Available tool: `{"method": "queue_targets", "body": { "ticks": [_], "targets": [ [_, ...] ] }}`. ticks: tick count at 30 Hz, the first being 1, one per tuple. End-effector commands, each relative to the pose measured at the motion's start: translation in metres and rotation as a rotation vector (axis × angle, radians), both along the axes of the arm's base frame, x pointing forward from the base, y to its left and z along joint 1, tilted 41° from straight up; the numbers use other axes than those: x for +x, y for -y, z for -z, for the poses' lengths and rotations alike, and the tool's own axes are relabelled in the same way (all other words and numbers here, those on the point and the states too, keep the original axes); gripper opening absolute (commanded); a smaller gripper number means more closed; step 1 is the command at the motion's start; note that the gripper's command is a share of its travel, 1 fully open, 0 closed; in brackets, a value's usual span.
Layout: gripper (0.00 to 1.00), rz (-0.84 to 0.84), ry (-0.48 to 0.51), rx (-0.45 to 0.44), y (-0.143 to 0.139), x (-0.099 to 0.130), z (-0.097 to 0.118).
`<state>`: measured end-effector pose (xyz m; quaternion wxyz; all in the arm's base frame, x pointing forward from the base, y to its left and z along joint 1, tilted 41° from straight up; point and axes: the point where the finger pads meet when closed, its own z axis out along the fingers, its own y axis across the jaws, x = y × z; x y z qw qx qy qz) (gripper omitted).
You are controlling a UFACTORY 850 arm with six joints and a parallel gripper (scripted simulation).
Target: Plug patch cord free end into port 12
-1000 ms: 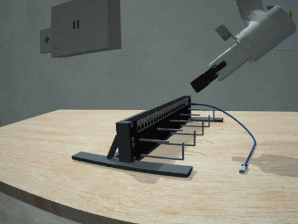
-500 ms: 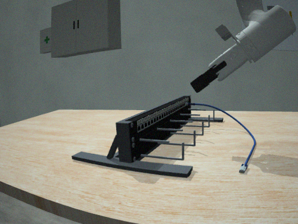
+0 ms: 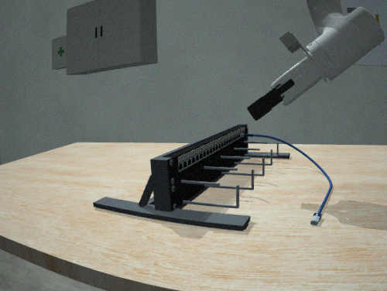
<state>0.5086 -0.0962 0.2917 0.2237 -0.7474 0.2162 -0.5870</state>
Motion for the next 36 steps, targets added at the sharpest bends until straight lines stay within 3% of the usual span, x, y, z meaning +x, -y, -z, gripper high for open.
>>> {"method": "queue_targets", "body": {
  "ticks": [1,16,27,36],
  "targets": [
    [0.00,0.000,0.001,0.000,0.000,0.000,-0.001],
    [0.00,0.000,0.001,0.000,0.002,-0.024,-0.006],
    [0.00,0.000,0.001,0.000,0.006,-0.065,-0.015],
    [0.00,0.000,0.001,0.000,0.006,-0.071,-0.016]
  ]
}}
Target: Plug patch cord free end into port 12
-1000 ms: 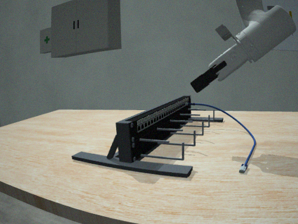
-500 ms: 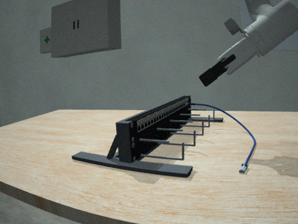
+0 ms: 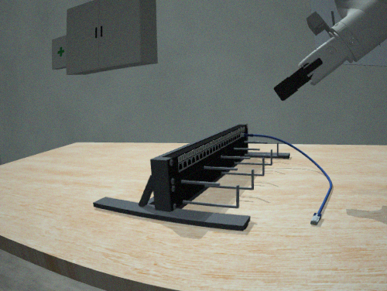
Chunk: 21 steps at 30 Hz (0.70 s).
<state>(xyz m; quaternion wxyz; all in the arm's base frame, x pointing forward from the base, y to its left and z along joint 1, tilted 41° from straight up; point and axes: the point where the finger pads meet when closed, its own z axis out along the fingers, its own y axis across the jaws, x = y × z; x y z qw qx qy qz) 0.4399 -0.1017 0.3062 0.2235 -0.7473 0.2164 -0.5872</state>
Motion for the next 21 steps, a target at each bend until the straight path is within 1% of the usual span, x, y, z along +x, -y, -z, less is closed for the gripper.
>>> {"method": "queue_targets", "body": {
  "ticks": [1,6,12,14,21],
  "targets": [
    [0.00,0.000,0.001,0.000,0.001,-0.002,-0.001],
    [0.00,0.000,0.001,0.000,0.003,-0.002,0.001],
    [0.00,0.000,0.001,0.000,0.017,-0.003,0.010],
    [0.00,0.000,0.001,0.000,0.017,-0.003,0.010],
    [0.00,0.000,0.001,0.000,0.044,-0.005,0.030]
  ]
}}
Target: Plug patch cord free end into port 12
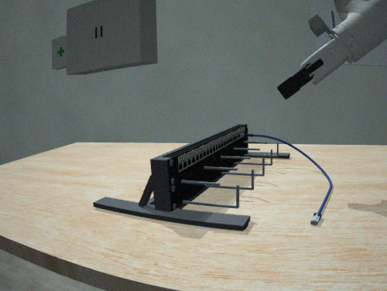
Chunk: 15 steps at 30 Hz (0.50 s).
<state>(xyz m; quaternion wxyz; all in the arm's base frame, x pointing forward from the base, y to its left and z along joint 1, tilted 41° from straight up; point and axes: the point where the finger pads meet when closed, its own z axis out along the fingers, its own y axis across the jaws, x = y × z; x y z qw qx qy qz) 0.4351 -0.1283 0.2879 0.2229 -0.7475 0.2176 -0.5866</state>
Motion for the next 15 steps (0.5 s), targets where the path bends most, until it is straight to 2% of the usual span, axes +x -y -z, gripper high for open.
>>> {"method": "queue_targets", "body": {
  "ticks": [1,8,15],
  "targets": [
    [0.00,-0.002,0.003,-0.001,0.021,-0.001,0.015],
    [0.00,-0.002,0.003,-0.001,0.046,-0.003,0.033],
    [0.00,-0.002,0.003,-0.001,0.054,-0.003,0.038]
  ]
}}
